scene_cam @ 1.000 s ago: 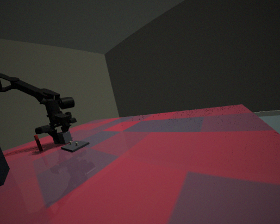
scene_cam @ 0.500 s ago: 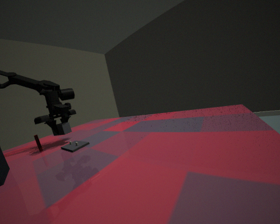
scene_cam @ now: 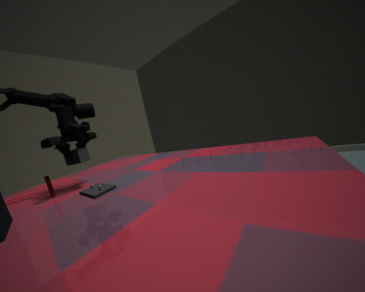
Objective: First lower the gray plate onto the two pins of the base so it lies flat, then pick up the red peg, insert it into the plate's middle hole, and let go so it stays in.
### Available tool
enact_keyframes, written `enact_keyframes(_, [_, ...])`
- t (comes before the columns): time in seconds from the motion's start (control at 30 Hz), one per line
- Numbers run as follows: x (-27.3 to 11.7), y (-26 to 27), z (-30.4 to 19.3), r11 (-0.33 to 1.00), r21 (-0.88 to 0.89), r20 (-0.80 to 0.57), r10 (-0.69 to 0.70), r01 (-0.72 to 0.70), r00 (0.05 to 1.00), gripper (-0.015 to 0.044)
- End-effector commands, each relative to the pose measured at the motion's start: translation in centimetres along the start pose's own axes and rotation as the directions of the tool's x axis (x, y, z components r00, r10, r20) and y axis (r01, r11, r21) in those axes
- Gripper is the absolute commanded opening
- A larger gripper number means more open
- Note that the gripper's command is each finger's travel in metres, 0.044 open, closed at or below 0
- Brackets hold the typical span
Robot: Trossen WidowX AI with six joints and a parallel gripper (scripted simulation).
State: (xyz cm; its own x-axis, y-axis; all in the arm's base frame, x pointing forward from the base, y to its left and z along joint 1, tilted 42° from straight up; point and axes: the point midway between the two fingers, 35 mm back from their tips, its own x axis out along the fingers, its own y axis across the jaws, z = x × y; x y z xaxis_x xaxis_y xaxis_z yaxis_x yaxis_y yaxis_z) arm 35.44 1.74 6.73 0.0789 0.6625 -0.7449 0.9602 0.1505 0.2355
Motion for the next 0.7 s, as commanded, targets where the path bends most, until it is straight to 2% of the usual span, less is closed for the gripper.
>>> enact_keyframes(0.0, [-1.4, 0.0, -0.1, 1.0, -0.009, 0.005, 0.002, -0.002, 1.0, 0.0])
enact_keyframes(0.3, [-4.0, -0.4, -0.3, 1.0, -0.008, 0.0, 0.002, -0.002, 1.0, 0.0])
enact_keyframes(0.67, [-2.7, -0.6, 2.2, 0.999, 0.033, 0.001, 0.002, -0.002, 1.0, 0.0])
